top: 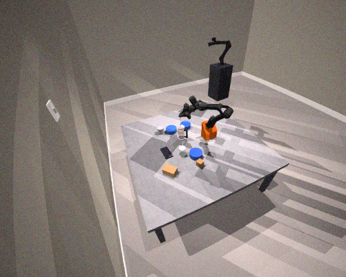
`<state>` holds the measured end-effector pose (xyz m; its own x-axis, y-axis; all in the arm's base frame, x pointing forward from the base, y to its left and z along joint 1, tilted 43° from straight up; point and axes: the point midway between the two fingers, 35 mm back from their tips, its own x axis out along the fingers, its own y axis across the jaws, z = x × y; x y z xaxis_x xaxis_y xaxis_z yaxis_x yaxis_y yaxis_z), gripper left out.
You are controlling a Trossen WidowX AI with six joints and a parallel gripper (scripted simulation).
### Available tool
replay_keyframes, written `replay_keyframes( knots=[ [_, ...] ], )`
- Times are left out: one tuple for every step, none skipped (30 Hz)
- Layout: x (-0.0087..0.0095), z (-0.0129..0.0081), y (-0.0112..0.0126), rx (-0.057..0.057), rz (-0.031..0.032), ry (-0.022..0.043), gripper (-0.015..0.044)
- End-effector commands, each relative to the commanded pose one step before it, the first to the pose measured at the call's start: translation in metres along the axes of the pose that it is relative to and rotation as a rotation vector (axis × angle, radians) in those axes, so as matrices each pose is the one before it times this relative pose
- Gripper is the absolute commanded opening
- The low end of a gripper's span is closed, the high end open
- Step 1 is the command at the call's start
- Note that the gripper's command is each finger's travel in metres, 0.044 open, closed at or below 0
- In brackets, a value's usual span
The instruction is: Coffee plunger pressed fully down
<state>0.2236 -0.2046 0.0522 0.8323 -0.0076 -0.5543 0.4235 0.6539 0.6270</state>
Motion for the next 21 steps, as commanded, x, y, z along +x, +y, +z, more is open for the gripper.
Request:
replay_keyframes(
  knots=[
    [0.00718, -0.01177, -0.00292, 0.0111, -0.00845, 0.01975, 0.0128],
    [0.00121, -0.00113, -0.00029, -0.0001, -0.00019, 0.00024, 0.0128],
    [0.00120, -0.00113, -0.00028, -0.0001, -0.00019, 0.00023, 0.0128],
    [0.00120, -0.00114, -0.00027, -0.0001, -0.00018, 0.00022, 0.0128],
    [0.00119, -0.00114, -0.00026, -0.0001, -0.00018, 0.00022, 0.0128],
    [0.00120, -0.00116, -0.00026, -0.0001, -0.00018, 0.00021, 0.0128],
    [0.00119, -0.00116, -0.00025, -0.0001, -0.00018, 0.00020, 0.0128],
    [0.00119, -0.00116, -0.00024, -0.0001, -0.00017, 0.00019, 0.0128],
    [0.00118, -0.00116, -0.00023, -0.0001, -0.00017, 0.00018, 0.0128],
    [0.00119, -0.00118, -0.00023, -0.0001, -0.00016, 0.00018, 0.0128],
    [0.00118, -0.00118, -0.00022, -0.0001, -0.00016, 0.00017, 0.0128],
    [0.00117, -0.00119, -0.00021, 0.0000, -0.00015, 0.00016, 0.0128],
    [0.00116, -0.00119, -0.00020, 0.0000, -0.00014, 0.00015, 0.0128],
    [0.00118, -0.00121, -0.00020, 0.0000, -0.00014, 0.00014, 0.0128],
    [0.00117, -0.00121, -0.00019, 0.0000, -0.00013, 0.00013, 0.0128],
    [0.00116, -0.00121, -0.00018, 0.0000, -0.00012, 0.00012, 0.0128],
    [0.00115, -0.00121, -0.00017, 0.0000, -0.00012, 0.00011, 0.0128],
    [0.00116, -0.00123, -0.00017, 0.0000, -0.00011, 0.00010, 0.0128],
    [0.00115, -0.00123, -0.00016, 0.0000, -0.00010, 0.00009, 0.0128],
    [0.00114, -0.00123, -0.00015, 0.0000, -0.00009, 0.00008, 0.0128],
    [0.00113, -0.00123, -0.00014, 0.0000, -0.00009, 0.00007, 0.0128]
  ],
)
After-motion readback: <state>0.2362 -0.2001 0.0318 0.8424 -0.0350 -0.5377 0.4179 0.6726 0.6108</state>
